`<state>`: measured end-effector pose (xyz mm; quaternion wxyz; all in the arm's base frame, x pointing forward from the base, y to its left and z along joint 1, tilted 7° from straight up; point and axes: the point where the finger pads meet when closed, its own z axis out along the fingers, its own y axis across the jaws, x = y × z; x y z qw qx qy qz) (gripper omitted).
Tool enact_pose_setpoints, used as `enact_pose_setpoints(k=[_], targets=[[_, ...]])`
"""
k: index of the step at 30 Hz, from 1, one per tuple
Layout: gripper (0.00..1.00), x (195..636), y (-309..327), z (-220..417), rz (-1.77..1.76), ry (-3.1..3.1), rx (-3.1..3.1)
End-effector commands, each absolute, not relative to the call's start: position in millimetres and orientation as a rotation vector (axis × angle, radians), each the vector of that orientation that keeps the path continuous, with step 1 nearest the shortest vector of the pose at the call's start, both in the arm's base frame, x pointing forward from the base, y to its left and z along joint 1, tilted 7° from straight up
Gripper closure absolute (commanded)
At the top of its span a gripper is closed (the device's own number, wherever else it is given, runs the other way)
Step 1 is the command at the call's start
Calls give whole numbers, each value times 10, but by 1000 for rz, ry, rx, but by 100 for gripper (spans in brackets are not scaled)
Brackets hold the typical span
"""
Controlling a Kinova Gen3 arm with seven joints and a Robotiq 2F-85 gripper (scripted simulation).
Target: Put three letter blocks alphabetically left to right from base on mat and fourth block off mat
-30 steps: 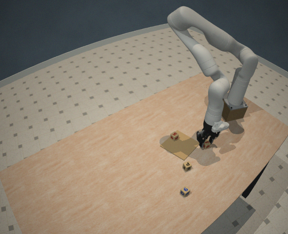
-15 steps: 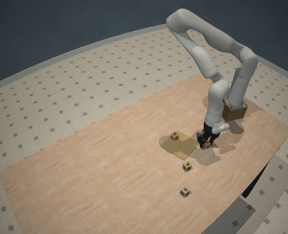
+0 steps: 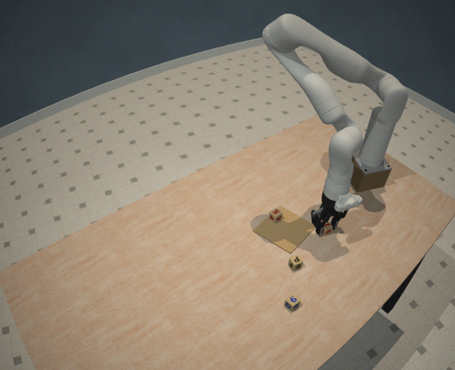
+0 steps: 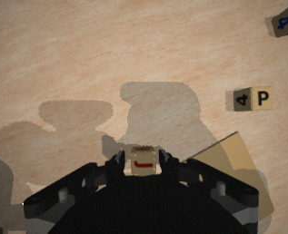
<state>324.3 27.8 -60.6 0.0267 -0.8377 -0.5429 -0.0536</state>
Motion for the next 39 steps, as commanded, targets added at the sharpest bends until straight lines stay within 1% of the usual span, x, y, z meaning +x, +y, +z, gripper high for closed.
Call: enact_pose_setpoints(k=[1, 13, 14, 30, 31, 39], targets=[[48, 3258, 268, -613, -164, -1673, -2598], [48, 3258, 268, -613, -164, -1673, -2598], [54, 3258, 268, -613, -164, -1673, -2598], [54, 3258, 268, -613, -164, -1673, -2598], [74, 3258, 268, -613, -164, -1673, -2598], [74, 3258, 268, -613, -164, -1673, -2598]])
